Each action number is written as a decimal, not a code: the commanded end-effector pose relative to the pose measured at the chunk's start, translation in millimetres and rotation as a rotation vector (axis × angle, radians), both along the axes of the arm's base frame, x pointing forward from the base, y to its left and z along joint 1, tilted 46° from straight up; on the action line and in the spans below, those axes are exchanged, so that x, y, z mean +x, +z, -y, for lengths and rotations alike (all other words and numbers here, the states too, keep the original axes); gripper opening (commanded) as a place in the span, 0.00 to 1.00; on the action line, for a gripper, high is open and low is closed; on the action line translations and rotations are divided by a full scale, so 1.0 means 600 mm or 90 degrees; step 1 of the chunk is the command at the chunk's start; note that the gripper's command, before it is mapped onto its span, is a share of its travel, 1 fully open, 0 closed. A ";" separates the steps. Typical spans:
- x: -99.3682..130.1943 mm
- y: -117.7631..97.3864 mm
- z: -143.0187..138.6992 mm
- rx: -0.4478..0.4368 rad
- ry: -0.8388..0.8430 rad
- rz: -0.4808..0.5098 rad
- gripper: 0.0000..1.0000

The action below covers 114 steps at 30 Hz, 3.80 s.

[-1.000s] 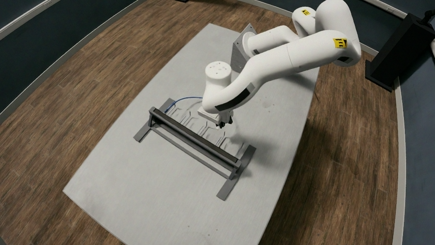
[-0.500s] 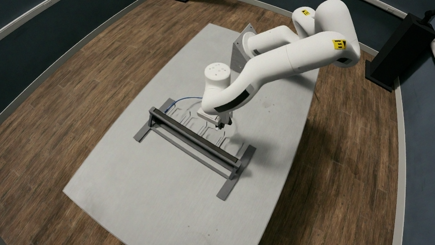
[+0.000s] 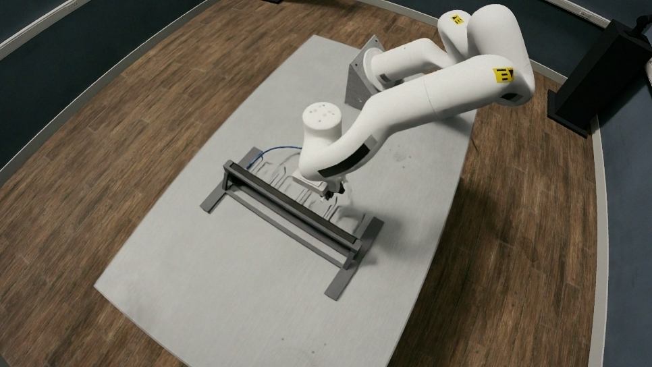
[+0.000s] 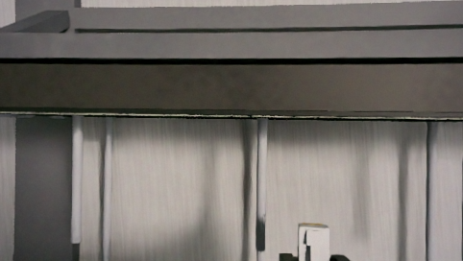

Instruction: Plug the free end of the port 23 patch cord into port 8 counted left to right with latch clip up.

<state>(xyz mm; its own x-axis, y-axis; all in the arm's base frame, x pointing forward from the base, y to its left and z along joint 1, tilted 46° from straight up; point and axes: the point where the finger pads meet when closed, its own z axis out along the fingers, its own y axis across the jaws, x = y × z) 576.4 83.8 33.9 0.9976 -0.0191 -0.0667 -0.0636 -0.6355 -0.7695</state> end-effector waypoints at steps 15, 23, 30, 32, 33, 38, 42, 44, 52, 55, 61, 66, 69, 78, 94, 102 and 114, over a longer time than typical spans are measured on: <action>0.023 -0.013 -0.013 0.000 -0.001 0.001 0.00; 0.024 -0.014 -0.013 0.000 -0.001 0.001 0.00; 0.024 -0.014 -0.013 0.000 -0.001 0.001 0.00; 0.024 -0.014 -0.013 0.000 -0.001 0.001 0.00; 0.024 -0.014 -0.013 0.000 -0.001 0.001 0.00; 0.028 -0.014 -0.013 0.000 -0.001 0.001 0.00; 0.031 -0.014 -0.013 0.000 -0.001 0.001 0.00; 0.035 -0.015 -0.013 0.000 -0.001 0.001 0.00; 0.056 -0.016 -0.012 0.000 -0.001 0.001 0.00; 0.062 -0.016 -0.012 0.000 -0.001 0.001 0.00; 0.066 -0.016 -0.012 0.000 -0.001 0.001 0.00; 0.067 -0.016 -0.012 0.000 -0.001 0.001 0.00; 0.067 -0.016 -0.012 0.000 -0.001 0.001 0.00; 0.067 -0.016 -0.012 0.000 -0.001 0.001 0.00; 0.070 -0.016 -0.012 0.000 -0.001 0.001 0.00; 0.070 -0.016 -0.012 0.000 -0.001 0.001 0.00; 0.072 -0.017 -0.012 0.000 -0.001 0.001 0.00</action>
